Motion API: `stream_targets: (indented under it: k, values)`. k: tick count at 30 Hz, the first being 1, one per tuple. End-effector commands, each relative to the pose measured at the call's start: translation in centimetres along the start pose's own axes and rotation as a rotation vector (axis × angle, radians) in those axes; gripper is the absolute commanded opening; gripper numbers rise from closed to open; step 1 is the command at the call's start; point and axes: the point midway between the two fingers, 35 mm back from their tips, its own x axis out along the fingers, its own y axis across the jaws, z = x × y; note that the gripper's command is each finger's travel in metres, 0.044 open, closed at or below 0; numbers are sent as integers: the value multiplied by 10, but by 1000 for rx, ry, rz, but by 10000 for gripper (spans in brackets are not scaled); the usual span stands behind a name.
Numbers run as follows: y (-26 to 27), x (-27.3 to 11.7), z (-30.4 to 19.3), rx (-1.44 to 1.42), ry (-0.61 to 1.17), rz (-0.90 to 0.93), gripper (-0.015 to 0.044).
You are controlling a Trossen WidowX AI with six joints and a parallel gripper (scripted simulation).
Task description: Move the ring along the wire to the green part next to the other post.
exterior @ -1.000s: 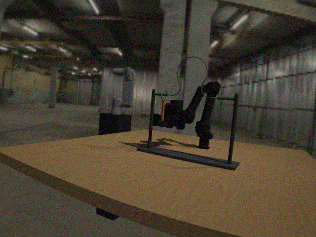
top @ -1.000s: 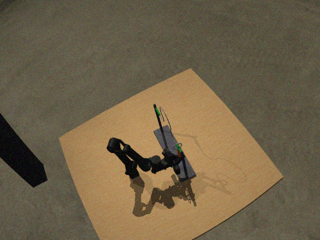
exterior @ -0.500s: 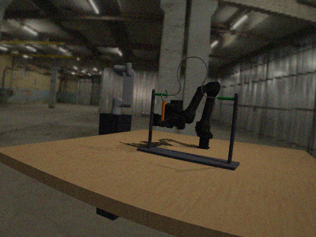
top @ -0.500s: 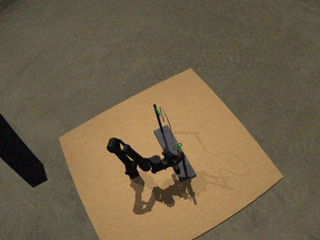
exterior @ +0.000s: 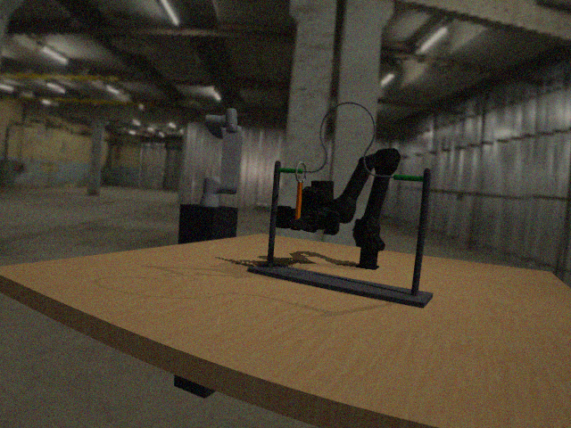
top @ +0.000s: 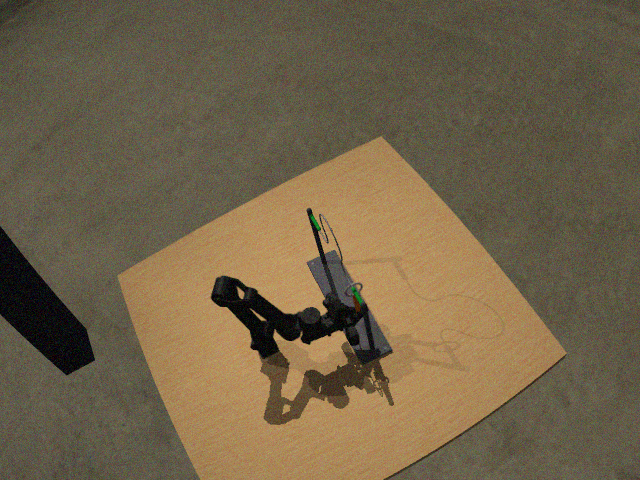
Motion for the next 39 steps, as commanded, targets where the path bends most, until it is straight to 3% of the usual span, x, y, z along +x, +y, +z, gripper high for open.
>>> stream_targets:
  k: [1, 23, 39]
  values:
    - [4, -1, 3, -1, -6, -2, -150]
    - [37, 0, 4, 82, -4, 17, -150]
    - [83, 1, 13, 324, -11, 49, -150]
